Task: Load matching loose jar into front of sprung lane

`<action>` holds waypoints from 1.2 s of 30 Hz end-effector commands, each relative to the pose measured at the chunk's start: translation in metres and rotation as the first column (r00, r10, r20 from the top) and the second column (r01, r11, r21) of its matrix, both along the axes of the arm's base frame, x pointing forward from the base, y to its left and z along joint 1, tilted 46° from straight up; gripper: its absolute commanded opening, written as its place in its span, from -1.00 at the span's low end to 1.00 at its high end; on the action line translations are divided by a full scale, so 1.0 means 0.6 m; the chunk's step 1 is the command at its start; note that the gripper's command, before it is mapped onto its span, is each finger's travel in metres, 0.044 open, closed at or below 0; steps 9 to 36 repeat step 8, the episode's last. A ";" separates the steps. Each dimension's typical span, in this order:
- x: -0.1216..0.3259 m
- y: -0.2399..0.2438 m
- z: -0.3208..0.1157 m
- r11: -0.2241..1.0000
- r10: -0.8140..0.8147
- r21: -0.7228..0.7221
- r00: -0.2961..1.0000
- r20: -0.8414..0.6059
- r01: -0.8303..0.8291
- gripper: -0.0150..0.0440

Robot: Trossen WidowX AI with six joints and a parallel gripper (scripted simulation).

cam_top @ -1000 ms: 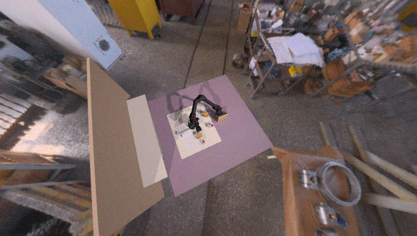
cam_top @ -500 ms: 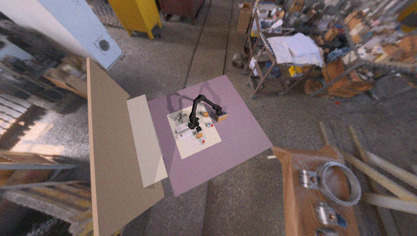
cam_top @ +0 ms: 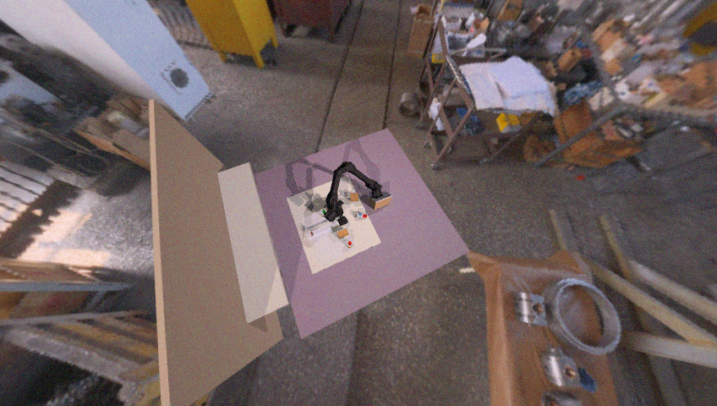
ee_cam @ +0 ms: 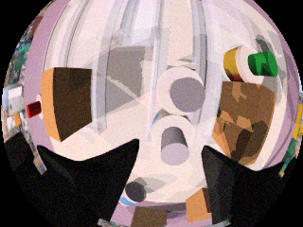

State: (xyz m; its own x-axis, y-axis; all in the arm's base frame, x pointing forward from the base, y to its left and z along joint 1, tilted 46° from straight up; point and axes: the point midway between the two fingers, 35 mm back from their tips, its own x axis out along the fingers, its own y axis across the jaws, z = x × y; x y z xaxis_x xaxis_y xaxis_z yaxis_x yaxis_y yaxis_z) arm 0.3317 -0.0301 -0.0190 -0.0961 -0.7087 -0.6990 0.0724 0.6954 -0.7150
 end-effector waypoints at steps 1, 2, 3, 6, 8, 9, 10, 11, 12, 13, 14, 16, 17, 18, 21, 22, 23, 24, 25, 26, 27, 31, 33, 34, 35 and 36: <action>-0.019 0.008 0.000 1.000 0.000 0.006 1.000 0.004 0.000 0.48; -0.024 0.009 0.000 1.000 0.000 0.006 1.000 0.004 0.000 0.48; -0.030 0.010 0.000 1.000 0.000 0.007 1.000 0.003 0.000 0.48; -0.047 0.012 0.000 1.000 0.000 0.007 1.000 0.003 0.000 0.48; -0.058 0.013 0.000 1.000 0.000 0.007 1.000 0.002 0.000 0.48; -0.058 0.013 0.000 1.000 0.000 0.007 1.000 0.002 0.000 0.48; -0.058 0.013 0.000 1.000 0.000 0.007 1.000 0.002 0.000 0.48; -0.058 0.013 0.000 1.000 0.000 0.007 1.000 0.002 0.000 0.48; -0.058 0.013 0.000 1.000 0.000 0.007 1.000 0.002 0.000 0.48; -0.058 0.013 0.000 1.000 0.000 0.007 1.000 0.002 0.000 0.48; -0.058 0.013 0.000 1.000 0.000 0.007 1.000 0.002 0.000 0.48; -0.058 0.013 0.000 1.000 0.000 0.007 1.000 0.002 0.000 0.48; -0.058 0.013 0.000 1.000 0.000 0.007 1.000 0.002 0.000 0.48; -0.058 0.013 0.000 1.000 0.000 0.007 1.000 0.002 0.000 0.48; -0.058 0.013 0.000 1.000 0.000 0.007 1.000 0.002 0.000 0.48; -0.058 0.013 0.000 1.000 0.000 0.007 1.000 0.002 0.000 0.48; -0.058 0.013 0.000 1.000 0.000 0.007 1.000 0.002 0.000 0.48; -0.058 0.013 0.000 1.000 0.000 0.007 1.000 0.002 0.000 0.48; -0.058 0.013 0.000 1.000 0.000 0.007 1.000 0.002 0.000 0.48; -0.058 0.013 0.000 1.000 0.000 0.007 1.000 0.002 0.000 0.48; -0.058 0.013 0.000 1.000 0.000 0.007 1.000 0.002 0.000 0.48; -0.058 0.013 0.000 1.000 0.000 0.007 1.000 0.002 0.000 0.48; -0.058 0.013 0.000 1.000 0.000 0.007 1.000 0.002 0.000 0.48; -0.058 0.013 0.000 1.000 0.000 0.007 1.000 0.002 0.000 0.48; -0.058 0.013 0.000 1.000 0.000 0.007 1.000 0.002 0.000 0.48; -0.058 0.013 0.000 1.000 0.000 0.007 1.000 0.002 0.000 0.48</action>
